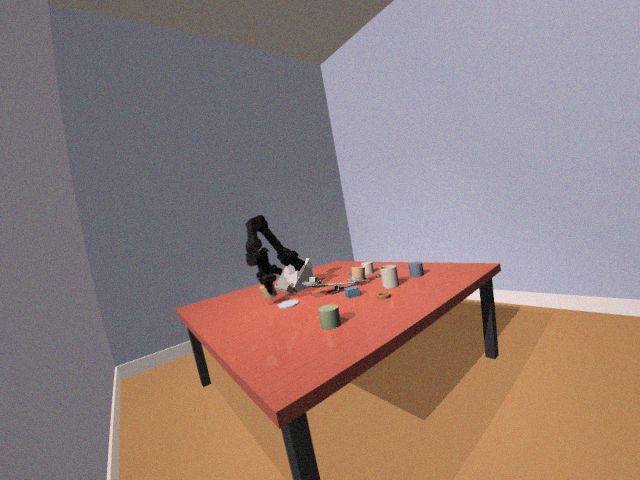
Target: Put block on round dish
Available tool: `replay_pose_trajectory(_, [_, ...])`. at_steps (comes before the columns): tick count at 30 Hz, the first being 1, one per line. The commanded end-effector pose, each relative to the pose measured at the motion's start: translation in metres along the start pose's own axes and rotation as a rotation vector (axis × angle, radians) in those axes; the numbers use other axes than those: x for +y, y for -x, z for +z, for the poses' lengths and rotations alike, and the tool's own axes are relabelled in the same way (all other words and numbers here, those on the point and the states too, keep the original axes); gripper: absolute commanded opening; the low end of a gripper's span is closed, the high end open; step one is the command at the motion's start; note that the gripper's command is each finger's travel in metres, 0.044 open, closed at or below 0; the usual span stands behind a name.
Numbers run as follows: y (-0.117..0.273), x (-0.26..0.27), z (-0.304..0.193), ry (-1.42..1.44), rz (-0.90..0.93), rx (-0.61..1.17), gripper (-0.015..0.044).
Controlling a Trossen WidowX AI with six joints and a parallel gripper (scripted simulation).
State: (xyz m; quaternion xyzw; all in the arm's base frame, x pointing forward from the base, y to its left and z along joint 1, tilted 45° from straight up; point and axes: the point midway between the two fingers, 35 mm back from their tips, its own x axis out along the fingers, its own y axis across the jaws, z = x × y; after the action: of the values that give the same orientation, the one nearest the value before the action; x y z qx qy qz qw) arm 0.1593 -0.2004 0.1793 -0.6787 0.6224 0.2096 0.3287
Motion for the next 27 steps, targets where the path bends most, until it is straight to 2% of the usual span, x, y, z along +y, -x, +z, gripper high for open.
replay_pose_trajectory(1, [-0.017, 0.002, 0.002, 0.008, 0.004, -0.004, 0.0000])
replay_pose_trajectory(20, [-0.040, 0.002, 0.002, 0.009, 0.004, -0.003, 0.0000])
replay_pose_trajectory(27, [-0.034, 0.002, 0.001, 0.004, 0.004, 0.000, 0.0184])
